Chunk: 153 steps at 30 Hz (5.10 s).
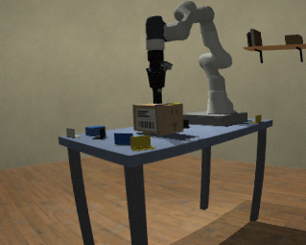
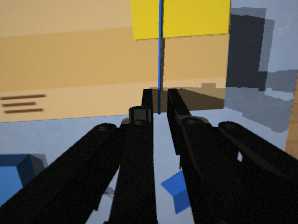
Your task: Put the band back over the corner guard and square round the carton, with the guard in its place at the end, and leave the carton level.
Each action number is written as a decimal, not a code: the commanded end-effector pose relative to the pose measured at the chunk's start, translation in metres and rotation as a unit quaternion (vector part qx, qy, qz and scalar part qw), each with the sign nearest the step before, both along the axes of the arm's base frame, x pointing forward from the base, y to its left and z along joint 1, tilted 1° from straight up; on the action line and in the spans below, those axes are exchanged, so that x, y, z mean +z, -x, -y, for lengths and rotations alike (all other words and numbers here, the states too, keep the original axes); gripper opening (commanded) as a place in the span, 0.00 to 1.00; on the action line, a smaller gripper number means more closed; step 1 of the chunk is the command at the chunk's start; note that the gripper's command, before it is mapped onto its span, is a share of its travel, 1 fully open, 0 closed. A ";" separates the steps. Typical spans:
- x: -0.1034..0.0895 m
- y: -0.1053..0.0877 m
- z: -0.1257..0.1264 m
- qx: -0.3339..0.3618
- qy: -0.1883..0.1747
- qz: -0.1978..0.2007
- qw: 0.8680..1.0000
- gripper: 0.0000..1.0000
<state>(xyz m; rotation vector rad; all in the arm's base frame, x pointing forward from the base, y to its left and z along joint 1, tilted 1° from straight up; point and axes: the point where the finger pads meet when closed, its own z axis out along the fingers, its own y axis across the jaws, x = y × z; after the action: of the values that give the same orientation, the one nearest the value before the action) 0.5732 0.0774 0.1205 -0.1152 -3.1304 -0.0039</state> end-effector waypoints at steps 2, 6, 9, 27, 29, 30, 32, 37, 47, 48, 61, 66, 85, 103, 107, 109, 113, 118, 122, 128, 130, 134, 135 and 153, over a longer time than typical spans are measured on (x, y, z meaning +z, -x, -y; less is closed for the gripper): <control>-0.001 0.000 0.000 -0.002 0.001 0.000 1.000 0.18; -0.001 0.000 0.000 -0.002 0.001 0.000 1.000 0.18; -0.001 0.000 0.000 -0.002 0.001 0.000 1.000 0.18; -0.002 0.000 0.000 -0.002 0.001 0.000 1.000 0.18; -0.002 0.000 0.000 -0.002 0.001 0.000 1.000 0.18; -0.003 0.000 0.000 -0.002 0.001 0.000 1.000 0.18; -0.003 0.000 0.000 -0.002 0.001 0.000 1.000 0.18; -0.004 0.000 0.000 -0.002 0.001 0.000 1.000 0.18; -0.005 0.000 0.000 -0.002 0.001 0.000 1.000 0.18; -0.005 0.000 0.000 -0.002 0.001 0.000 1.000 0.18; -0.007 0.000 0.000 -0.002 0.001 0.000 1.000 0.18; -0.007 0.000 0.000 -0.002 0.001 0.000 1.000 0.18; -0.008 0.000 0.000 -0.002 0.001 0.000 1.000 0.18; -0.009 0.000 0.000 -0.002 0.001 0.000 1.000 0.18; -0.009 0.000 0.000 -0.002 0.001 0.000 1.000 0.18; -0.009 0.000 0.000 -0.002 0.001 0.000 1.000 0.18; -0.009 0.000 0.000 -0.002 0.001 0.000 1.000 0.10; -0.009 0.000 0.000 -0.002 0.001 0.000 1.000 0.10; -0.009 0.000 0.000 -0.002 0.001 0.000 1.000 0.10; -0.009 0.000 0.000 -0.002 0.001 0.000 1.000 0.10; -0.009 0.000 0.000 -0.002 0.001 0.000 1.000 0.10; -0.009 0.000 0.000 -0.002 0.001 0.000 1.000 0.10; -0.009 0.000 0.000 -0.002 0.001 0.000 1.000 0.10; -0.007 0.000 0.000 -0.002 0.001 0.000 1.000 0.10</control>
<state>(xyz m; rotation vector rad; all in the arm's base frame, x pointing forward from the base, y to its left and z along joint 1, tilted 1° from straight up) 0.5733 0.0773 0.1131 -0.1157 -3.1308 -0.0034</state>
